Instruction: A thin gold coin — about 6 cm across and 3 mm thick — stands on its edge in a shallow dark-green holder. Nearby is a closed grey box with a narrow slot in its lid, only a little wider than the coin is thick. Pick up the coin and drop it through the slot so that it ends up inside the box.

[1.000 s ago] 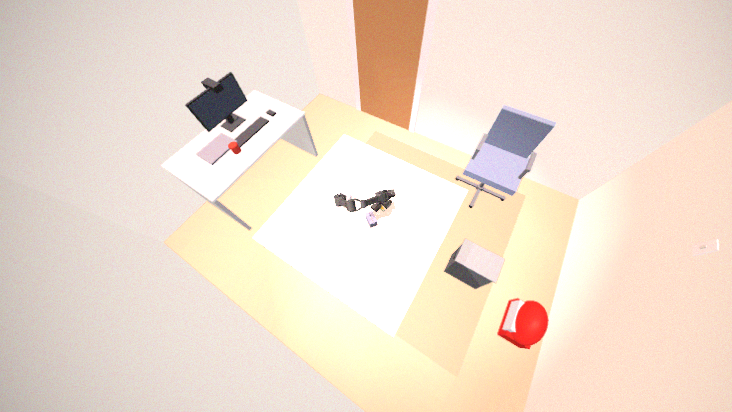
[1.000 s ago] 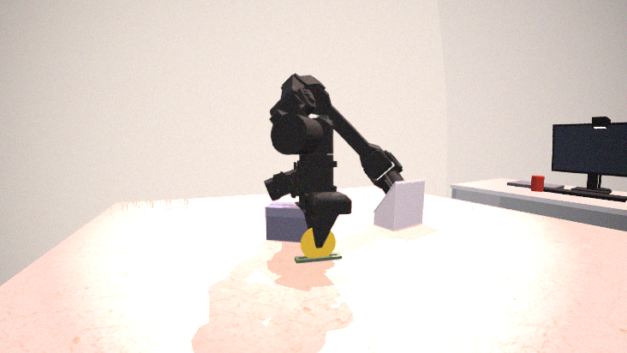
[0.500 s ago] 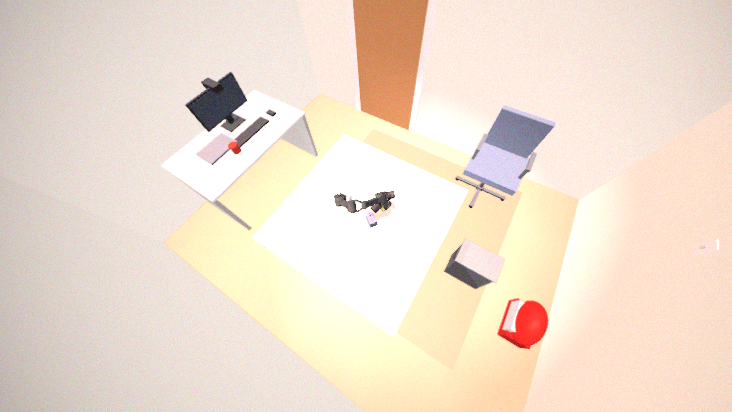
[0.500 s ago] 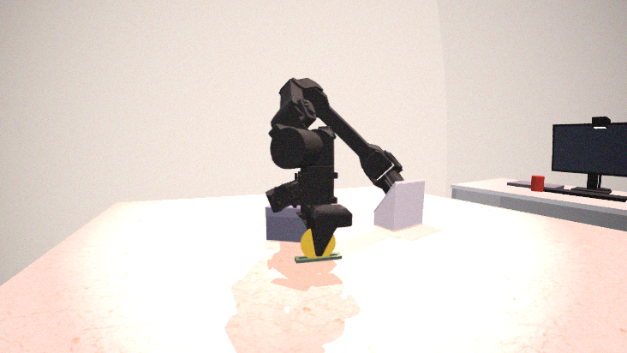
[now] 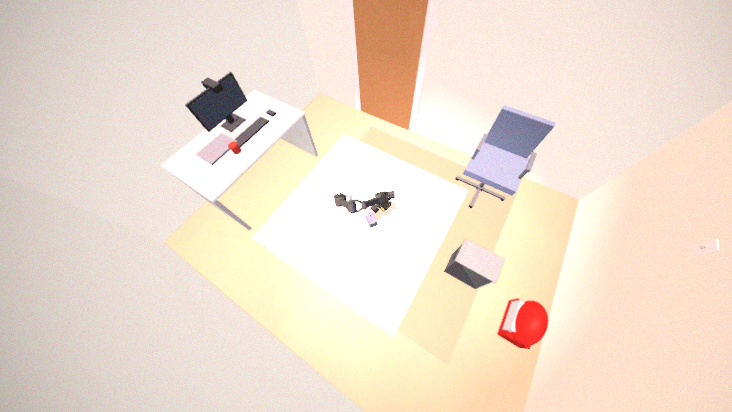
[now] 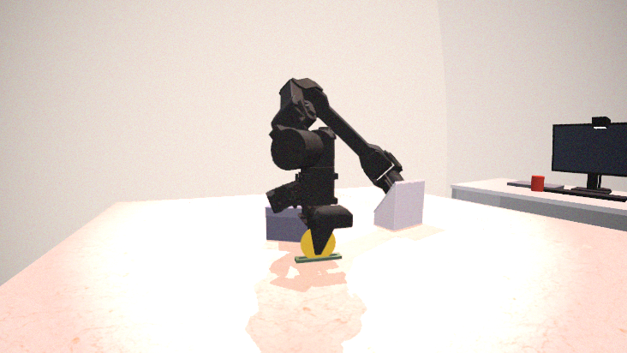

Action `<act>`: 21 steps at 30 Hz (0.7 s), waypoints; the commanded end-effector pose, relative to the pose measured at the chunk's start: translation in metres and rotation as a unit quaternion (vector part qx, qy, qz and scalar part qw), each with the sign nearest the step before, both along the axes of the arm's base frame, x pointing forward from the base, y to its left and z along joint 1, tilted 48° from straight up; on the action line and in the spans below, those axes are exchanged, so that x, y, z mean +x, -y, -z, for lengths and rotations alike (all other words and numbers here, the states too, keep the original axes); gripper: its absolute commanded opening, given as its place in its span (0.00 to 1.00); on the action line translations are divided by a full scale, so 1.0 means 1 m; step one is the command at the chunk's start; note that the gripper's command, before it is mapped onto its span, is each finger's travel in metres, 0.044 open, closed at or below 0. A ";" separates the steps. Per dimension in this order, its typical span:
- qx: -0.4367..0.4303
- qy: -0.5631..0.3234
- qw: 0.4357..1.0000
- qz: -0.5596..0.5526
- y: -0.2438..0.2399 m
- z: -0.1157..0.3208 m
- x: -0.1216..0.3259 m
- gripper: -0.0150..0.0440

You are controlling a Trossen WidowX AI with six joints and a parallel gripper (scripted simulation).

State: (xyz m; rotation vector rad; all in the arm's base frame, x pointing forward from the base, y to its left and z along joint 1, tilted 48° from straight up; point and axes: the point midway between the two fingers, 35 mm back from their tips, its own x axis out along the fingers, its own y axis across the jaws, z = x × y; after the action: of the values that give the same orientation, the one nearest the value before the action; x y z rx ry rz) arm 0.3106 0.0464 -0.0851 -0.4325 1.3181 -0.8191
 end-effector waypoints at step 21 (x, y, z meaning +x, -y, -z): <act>0.002 -0.003 1.000 -0.001 -0.042 -0.035 0.001 0.25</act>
State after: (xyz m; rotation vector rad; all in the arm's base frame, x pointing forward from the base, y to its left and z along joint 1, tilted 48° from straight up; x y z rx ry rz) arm 0.3099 0.0818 -0.0555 -0.4455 1.3260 -0.8154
